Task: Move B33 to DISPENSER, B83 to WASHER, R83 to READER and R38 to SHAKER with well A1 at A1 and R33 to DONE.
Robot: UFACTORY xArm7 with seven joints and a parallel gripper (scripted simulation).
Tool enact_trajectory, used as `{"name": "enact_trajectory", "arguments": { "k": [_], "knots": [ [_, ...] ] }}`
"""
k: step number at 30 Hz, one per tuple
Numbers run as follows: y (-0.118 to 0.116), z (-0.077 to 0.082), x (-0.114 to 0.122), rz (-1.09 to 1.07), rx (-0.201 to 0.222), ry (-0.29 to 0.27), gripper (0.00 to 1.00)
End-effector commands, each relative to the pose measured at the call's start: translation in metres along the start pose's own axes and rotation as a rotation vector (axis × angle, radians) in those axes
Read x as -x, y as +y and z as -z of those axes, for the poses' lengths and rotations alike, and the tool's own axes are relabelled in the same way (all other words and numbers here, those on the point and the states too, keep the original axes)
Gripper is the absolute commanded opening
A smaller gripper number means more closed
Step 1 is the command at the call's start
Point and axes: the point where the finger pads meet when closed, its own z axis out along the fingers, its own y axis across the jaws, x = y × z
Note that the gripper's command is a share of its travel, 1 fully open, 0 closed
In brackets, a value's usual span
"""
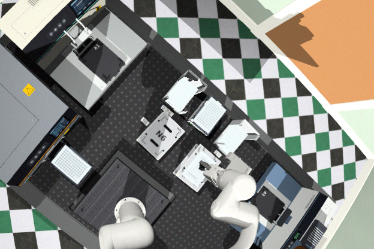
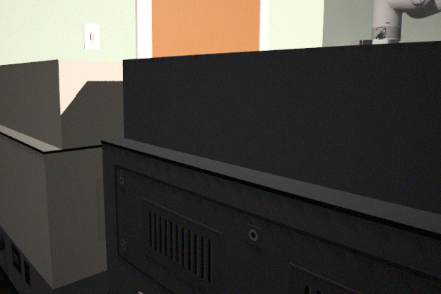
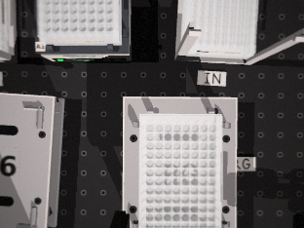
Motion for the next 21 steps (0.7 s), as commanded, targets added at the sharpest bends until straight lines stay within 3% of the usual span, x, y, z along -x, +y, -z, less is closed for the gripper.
{"name": "enact_trajectory", "arguments": {
  "k": [1,11,21],
  "knots": [
    [0.0002,0.0051,-0.001,0.0,0.001,0.004,1.0],
    [0.0002,0.0069,-0.001,0.0,0.001,0.004,1.0],
    [0.0002,0.007,-0.0011,-0.4,0.0,0.004,1.0]
  ]
}}
